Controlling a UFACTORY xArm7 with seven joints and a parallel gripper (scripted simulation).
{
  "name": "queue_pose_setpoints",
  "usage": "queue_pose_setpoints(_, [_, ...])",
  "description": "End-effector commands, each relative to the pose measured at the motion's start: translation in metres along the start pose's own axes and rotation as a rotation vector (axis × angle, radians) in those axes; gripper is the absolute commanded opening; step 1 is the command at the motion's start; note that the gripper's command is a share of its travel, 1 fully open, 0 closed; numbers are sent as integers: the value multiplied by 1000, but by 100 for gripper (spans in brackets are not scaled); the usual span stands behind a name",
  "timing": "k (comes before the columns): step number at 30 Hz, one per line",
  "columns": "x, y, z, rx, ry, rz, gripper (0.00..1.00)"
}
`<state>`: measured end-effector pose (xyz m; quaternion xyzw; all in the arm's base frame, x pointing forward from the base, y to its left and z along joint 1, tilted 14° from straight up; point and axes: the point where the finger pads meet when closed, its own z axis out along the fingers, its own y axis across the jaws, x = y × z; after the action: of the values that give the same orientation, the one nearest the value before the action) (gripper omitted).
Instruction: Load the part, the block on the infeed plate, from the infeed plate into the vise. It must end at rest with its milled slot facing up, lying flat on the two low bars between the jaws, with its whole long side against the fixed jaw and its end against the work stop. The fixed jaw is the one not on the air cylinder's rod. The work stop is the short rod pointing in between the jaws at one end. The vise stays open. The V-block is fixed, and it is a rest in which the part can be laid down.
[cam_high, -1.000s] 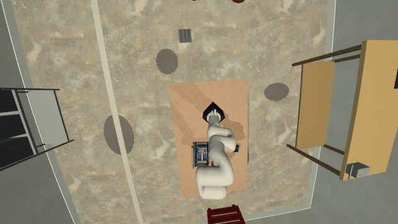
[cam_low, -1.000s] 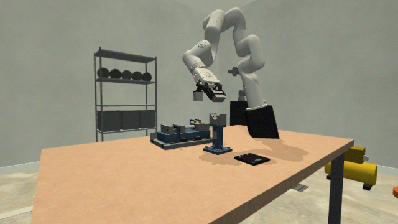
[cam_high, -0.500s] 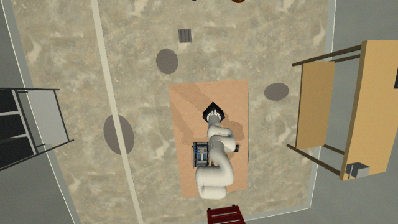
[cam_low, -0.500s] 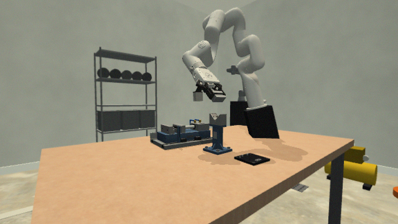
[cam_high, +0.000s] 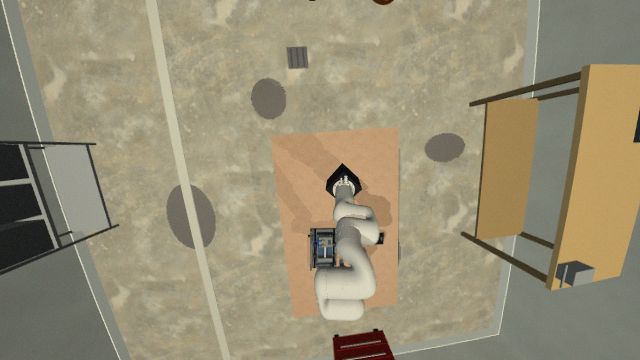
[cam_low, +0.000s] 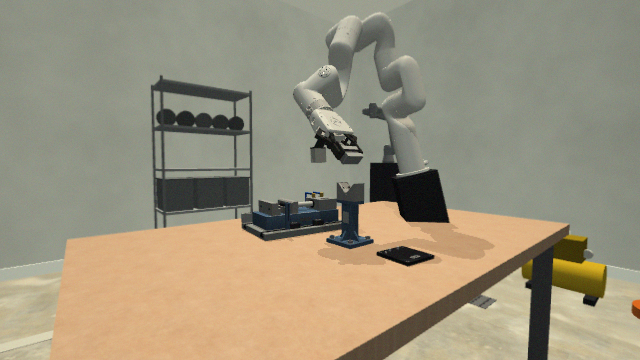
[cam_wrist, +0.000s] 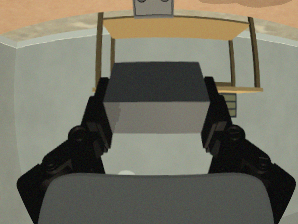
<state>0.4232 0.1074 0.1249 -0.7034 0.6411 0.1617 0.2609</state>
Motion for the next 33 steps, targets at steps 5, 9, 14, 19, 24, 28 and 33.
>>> queue_pose_setpoints(5, [0, -1, 0, 3, 0, -3, 0])
queue_pose_setpoints(9, [0, -1, 0, 3, 0, -3, 0])
queue_pose_setpoints(14, [1, -1, 1, 3, 0, -3, 0])
queue_pose_setpoints(19, [3, -1, 3, 3, 0, -3, 0])
queue_pose_setpoints(24, [4, -1, 4, 3, 0, -3, 0])
queue_pose_setpoints(28, [6, -1, 6, 3, 0, -3, 0])
queue_pose_setpoints(33, [9, -1, 9, 3, 0, -3, 0])
